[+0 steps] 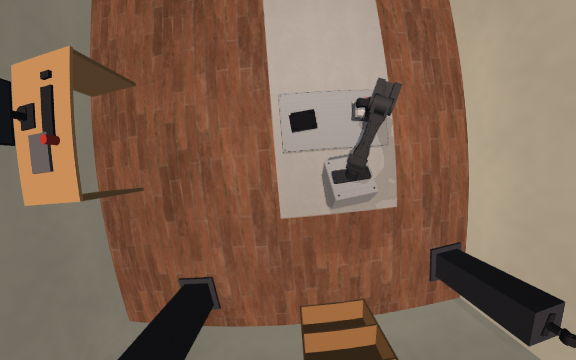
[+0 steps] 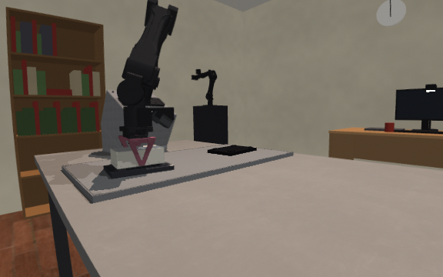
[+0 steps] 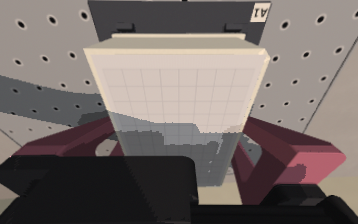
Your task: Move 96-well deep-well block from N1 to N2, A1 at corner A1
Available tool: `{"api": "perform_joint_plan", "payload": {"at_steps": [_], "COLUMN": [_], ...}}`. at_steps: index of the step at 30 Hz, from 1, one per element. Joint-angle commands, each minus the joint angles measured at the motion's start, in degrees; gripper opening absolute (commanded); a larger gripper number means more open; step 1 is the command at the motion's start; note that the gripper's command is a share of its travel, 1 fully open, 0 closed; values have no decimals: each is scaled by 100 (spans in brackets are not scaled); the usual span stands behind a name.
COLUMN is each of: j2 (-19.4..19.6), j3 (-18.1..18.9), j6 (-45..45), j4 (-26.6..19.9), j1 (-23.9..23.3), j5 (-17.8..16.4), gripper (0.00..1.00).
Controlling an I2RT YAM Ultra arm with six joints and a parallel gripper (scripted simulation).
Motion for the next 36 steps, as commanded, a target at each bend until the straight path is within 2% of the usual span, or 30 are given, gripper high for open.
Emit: {"api": "perform_joint_plan", "payload": {"at_steps": [1,36], "j2": [-40,50], "j3": [14,42], "j6": [19,41], "j4": [7,75], "j1": [-12,12], "j5": [0,10], "gripper": [0,0]}}
